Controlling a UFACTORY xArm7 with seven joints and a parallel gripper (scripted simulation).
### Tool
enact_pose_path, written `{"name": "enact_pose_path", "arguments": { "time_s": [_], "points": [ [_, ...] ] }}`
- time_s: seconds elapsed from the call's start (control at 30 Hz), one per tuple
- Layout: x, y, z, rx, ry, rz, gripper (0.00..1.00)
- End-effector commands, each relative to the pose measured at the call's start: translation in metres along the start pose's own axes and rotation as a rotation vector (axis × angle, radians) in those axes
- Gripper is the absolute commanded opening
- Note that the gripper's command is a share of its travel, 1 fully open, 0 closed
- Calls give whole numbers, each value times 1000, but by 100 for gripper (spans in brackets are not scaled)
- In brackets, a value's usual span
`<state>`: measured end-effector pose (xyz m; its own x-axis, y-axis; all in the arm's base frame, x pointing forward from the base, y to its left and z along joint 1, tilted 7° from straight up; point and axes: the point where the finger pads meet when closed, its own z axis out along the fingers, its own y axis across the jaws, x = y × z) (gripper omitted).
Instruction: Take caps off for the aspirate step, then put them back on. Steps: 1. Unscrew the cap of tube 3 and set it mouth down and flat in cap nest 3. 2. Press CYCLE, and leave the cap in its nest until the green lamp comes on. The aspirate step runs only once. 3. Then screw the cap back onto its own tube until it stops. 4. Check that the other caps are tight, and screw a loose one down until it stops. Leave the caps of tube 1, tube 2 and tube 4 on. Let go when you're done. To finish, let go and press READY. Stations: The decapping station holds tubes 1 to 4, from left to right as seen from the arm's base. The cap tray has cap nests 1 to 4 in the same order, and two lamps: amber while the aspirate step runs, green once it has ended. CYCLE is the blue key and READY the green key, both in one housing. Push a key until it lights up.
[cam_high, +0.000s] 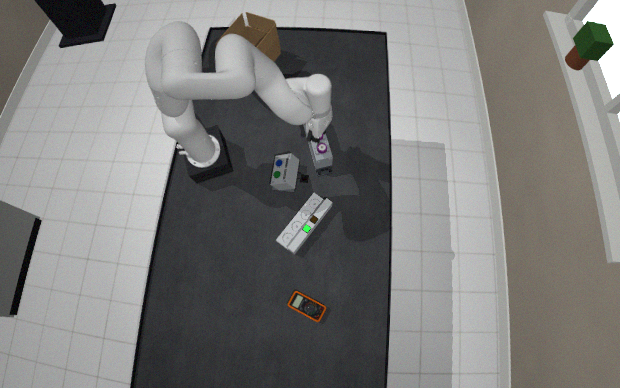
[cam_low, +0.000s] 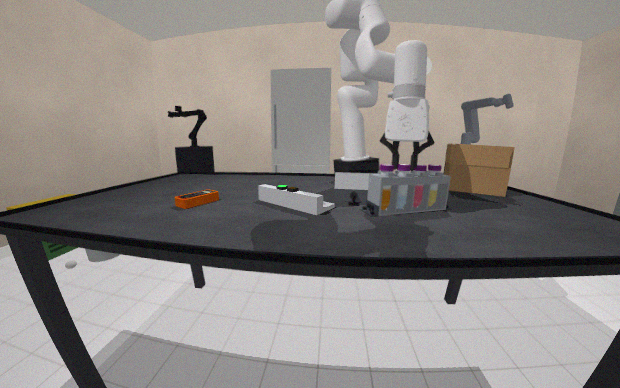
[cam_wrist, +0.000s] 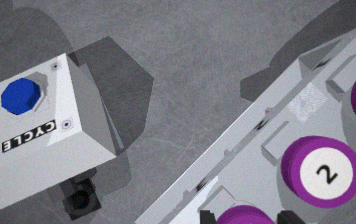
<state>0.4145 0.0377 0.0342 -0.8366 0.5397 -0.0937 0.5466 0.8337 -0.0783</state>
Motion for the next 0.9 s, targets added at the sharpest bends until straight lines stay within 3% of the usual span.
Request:
{"name": "enact_pose_path", "arguments": {
  "time_s": [0.0,0.3,0.77,0.87],
  "points": [
    [-1,1,-1,-3,-2,-1,0],
    [-1,1,-1,-3,-2,-1,0],
    [-1,1,-1,-3,-1,699,0],
    [-1,1,0,-3,-1,749,0]
  ]
}}
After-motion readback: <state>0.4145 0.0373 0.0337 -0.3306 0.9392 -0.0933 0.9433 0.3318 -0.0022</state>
